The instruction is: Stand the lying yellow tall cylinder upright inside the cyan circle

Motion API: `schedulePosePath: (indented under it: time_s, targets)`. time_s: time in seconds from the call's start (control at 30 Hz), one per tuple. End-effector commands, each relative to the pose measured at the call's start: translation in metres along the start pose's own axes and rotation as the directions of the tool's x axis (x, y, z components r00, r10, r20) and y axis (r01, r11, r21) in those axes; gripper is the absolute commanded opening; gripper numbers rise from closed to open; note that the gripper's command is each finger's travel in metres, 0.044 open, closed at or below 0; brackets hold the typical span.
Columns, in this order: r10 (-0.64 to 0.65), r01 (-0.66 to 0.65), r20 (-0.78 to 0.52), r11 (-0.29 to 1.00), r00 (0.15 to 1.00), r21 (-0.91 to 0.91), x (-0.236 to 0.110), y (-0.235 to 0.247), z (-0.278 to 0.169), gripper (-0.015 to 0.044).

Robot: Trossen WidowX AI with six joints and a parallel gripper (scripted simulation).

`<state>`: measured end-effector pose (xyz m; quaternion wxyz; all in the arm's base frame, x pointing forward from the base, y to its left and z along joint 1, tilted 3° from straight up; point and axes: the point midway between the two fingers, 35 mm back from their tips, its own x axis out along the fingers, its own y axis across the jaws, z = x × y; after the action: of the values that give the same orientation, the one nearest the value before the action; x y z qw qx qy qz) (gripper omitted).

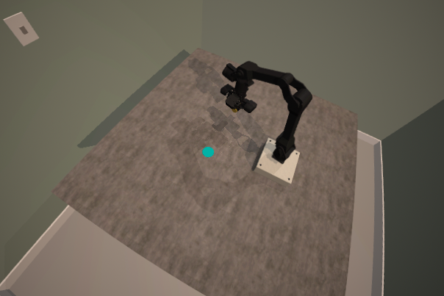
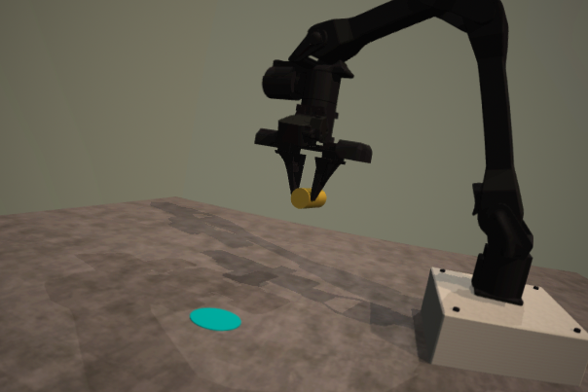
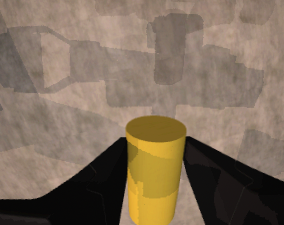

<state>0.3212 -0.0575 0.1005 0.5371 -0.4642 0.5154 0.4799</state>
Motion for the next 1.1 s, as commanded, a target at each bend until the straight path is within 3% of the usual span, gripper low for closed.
schedulePosePath:
  time_s: [0.0,1.07]
  targets:
    - [-0.004,0.004,0.006,1.0,1.0,0.007,-0.002,-0.003,0.012,0.0105]
    - [-0.004,0.003,0.018,0.998,1.0,0.062,-0.01,-0.006,0.111,0.0105]
